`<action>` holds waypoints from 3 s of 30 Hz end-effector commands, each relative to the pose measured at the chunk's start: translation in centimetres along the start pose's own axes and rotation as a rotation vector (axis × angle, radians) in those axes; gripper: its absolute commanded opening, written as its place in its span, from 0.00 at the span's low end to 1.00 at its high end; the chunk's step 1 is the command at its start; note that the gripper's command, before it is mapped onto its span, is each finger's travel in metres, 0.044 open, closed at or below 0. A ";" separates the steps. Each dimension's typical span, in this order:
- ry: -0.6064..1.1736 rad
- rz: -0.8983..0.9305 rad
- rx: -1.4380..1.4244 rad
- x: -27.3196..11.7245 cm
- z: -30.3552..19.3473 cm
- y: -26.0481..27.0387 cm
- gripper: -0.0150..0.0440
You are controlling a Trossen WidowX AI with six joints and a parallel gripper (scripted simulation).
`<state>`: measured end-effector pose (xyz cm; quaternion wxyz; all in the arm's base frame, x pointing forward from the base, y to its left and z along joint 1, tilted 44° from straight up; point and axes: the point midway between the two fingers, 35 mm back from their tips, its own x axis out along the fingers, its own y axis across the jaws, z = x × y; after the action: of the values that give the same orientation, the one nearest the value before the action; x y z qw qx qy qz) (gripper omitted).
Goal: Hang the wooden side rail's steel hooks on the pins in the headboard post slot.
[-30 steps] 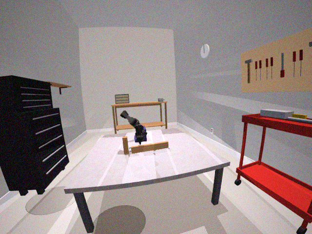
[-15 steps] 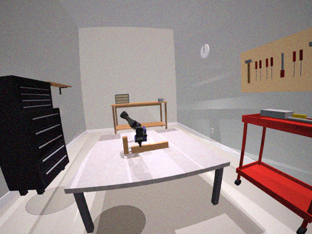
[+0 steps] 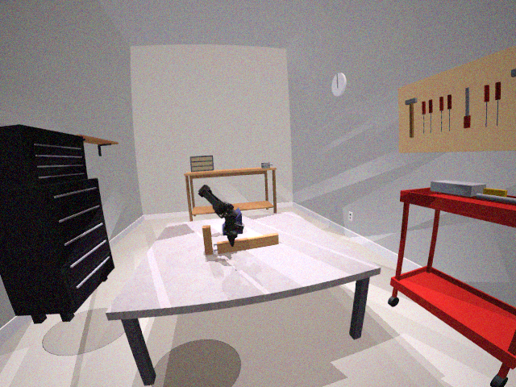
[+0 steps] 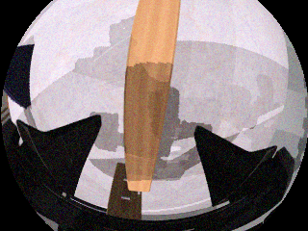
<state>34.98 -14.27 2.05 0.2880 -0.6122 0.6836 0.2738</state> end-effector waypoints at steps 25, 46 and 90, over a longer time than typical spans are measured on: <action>0.008 0.012 -0.013 3.3 0.1 0.5 0.78; 0.008 0.012 -0.013 3.3 0.1 0.5 0.25; 0.008 0.013 0.082 3.1 0.2 1.8 0.25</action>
<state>33.31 -16.08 -0.42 0.3085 -0.5981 0.6977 0.2458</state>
